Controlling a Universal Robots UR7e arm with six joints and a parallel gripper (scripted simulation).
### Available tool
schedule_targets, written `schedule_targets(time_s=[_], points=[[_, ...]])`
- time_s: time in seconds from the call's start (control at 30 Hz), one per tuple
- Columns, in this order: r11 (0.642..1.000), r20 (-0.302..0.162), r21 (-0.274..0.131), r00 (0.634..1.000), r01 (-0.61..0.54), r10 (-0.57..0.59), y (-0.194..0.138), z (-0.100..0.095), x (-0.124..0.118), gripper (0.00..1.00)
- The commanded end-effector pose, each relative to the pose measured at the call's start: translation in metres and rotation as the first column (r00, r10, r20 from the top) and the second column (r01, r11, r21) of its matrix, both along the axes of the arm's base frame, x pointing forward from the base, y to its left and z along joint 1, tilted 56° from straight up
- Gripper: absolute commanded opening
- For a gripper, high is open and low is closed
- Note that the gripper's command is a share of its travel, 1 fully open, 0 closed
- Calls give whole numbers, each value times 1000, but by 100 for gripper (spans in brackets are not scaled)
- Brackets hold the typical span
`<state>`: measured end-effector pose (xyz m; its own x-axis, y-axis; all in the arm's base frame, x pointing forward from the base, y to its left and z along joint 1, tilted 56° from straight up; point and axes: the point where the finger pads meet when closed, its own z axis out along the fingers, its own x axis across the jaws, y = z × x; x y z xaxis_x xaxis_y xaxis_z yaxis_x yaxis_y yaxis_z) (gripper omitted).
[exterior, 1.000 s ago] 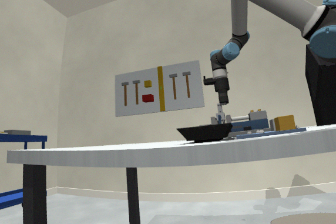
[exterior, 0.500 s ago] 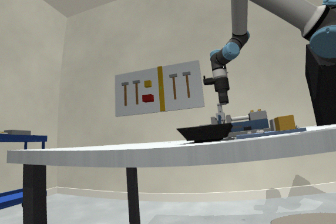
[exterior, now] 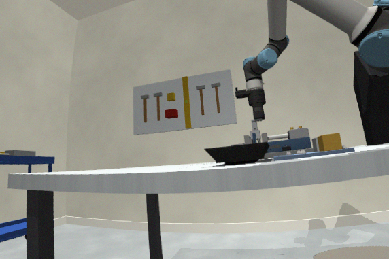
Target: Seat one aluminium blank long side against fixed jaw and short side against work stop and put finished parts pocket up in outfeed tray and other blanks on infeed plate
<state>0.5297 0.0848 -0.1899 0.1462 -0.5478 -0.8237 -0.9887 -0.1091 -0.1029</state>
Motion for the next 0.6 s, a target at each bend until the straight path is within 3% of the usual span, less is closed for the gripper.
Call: schedule_targets(time_s=[0.0, 0.57], points=[[1000, -1, 1, 1000, -1, 1, 3, 3, -2, 0], [1000, -1, 1, 1000, -1, 1, 6, 6, -2, 0]])
